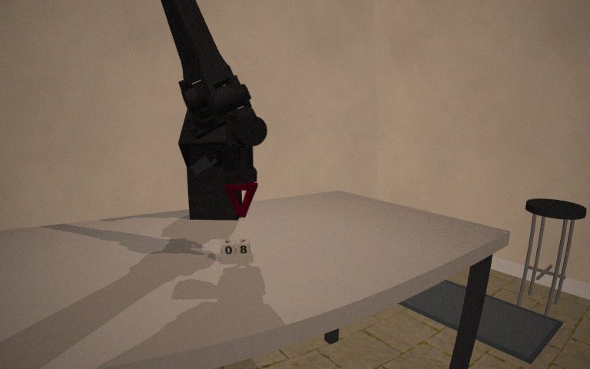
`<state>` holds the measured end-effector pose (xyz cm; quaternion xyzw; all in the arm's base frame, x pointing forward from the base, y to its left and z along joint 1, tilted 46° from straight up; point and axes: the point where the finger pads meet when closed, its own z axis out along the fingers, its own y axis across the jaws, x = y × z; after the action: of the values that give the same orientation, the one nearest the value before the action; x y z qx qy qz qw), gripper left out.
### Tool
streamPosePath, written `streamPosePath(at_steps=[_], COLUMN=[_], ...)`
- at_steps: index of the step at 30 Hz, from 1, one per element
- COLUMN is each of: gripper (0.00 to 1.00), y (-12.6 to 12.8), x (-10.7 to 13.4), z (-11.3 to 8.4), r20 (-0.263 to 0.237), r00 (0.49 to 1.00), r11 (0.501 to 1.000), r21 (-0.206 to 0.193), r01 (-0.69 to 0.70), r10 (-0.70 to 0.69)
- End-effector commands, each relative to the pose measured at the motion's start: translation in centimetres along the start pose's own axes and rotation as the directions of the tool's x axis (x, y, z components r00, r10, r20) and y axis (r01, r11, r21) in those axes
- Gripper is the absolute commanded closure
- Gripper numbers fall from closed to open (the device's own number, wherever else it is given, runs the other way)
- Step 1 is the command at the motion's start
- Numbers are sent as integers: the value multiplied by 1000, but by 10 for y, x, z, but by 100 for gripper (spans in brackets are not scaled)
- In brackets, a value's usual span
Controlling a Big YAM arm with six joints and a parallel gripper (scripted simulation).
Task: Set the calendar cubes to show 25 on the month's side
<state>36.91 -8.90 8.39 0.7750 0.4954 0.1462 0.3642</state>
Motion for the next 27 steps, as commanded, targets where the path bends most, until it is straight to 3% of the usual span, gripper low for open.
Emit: streamPosePath(at_steps=[1,27], gripper=[55,55], y=[-3,4], x=[-3,-3], z=[3,23], r20=[6,5], r00=[1000,1000], r11=[1000,1000], r21=[-2,-10], r01=[-15,-5], r10=[15,5])
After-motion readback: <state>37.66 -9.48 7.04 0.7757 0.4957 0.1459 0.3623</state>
